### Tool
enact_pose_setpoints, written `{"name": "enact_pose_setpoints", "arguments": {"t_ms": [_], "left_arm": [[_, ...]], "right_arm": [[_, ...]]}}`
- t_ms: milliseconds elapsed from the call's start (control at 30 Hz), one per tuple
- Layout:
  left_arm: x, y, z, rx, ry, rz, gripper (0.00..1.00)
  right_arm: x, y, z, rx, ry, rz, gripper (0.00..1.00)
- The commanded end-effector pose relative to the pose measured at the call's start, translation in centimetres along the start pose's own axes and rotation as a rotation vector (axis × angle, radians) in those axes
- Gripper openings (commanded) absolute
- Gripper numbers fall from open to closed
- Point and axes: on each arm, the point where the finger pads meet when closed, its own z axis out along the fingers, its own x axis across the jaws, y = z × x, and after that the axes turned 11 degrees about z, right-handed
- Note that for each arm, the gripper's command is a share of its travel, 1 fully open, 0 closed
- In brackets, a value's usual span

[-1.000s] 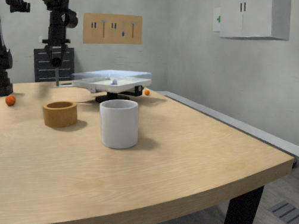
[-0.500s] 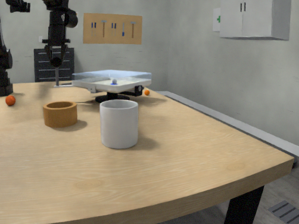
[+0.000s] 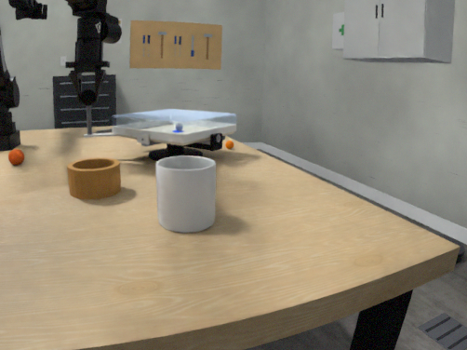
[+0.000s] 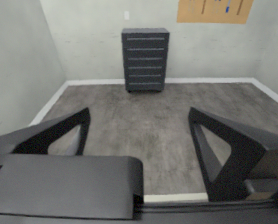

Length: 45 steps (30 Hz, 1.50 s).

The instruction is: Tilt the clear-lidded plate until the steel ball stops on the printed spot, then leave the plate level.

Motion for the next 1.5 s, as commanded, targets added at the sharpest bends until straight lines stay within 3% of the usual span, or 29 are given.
{"name": "enact_pose_setpoints", "arguments": {"t_ms": [0,1133,1467], "left_arm": [[1.2,1.8,-0.8,-0.047,0.028,-0.010,1.00],[1.2,1.8,-0.8,-0.047,0.028,-0.010,1.00],[1.2,1.8,-0.8,-0.047,0.028,-0.010,1.00]], "right_arm": [[-0.8,-0.7,-1.6,-0.015,-0.018,0.004,0.00],[-0.8,-1.0,-1.4,-0.011,-0.016,0.005,0.00],[-1.2,0.2,-2.6,-0.041,-0.029,0.014,0.00]]}}
